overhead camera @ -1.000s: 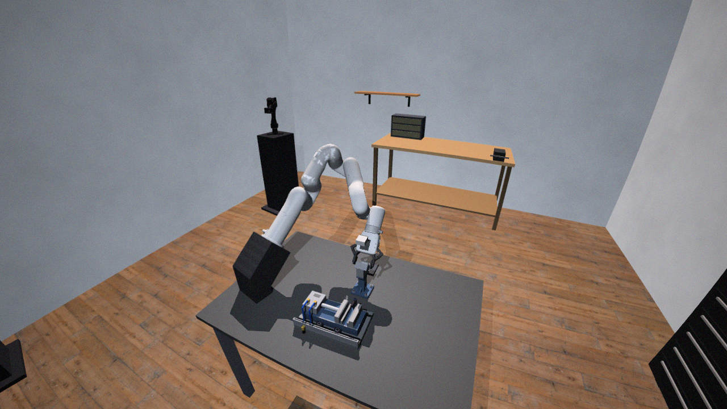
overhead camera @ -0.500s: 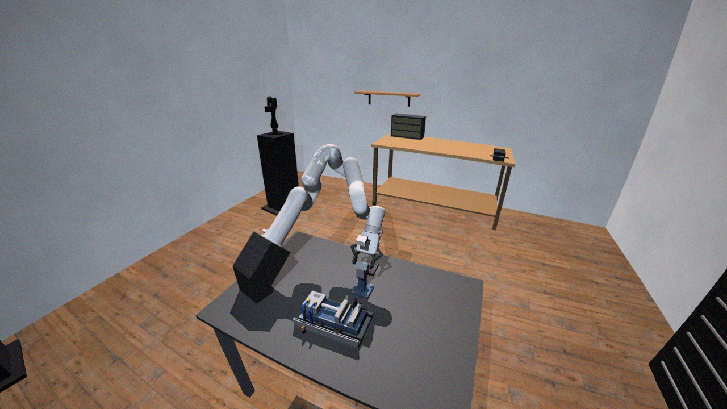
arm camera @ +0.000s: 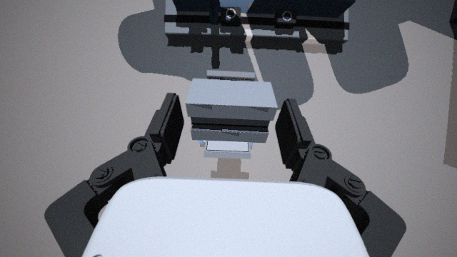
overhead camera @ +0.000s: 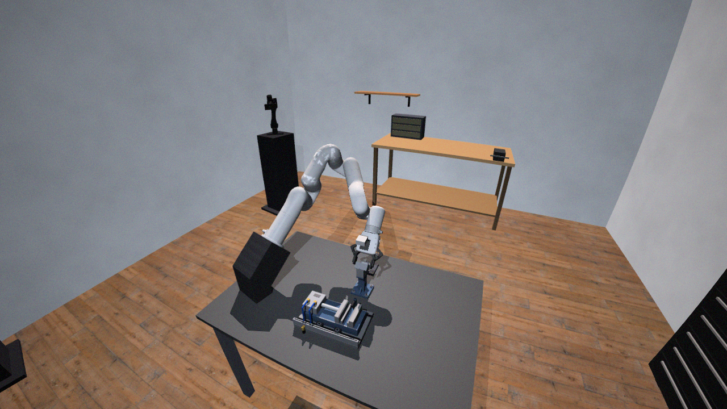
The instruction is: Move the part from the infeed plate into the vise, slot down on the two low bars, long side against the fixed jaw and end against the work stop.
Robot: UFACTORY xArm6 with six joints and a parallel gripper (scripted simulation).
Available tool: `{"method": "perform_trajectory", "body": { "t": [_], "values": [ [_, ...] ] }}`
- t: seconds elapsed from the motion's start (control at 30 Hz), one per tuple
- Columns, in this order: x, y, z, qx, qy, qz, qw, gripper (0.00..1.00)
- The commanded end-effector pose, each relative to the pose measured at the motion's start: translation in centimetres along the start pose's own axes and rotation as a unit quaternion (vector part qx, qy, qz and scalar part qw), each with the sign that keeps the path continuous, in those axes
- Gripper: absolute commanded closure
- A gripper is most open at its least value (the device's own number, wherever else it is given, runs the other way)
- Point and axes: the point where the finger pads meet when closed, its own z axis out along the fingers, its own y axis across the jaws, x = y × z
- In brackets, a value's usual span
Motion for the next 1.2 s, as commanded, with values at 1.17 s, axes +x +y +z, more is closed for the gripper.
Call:
{"method": "perform_trajectory", "body": {
  "t": [1.17],
  "values": [
    [-0.21, 0.01, 0.19, 0.001, -0.017, 0.0, 1.0, 0.11]
  ]
}}
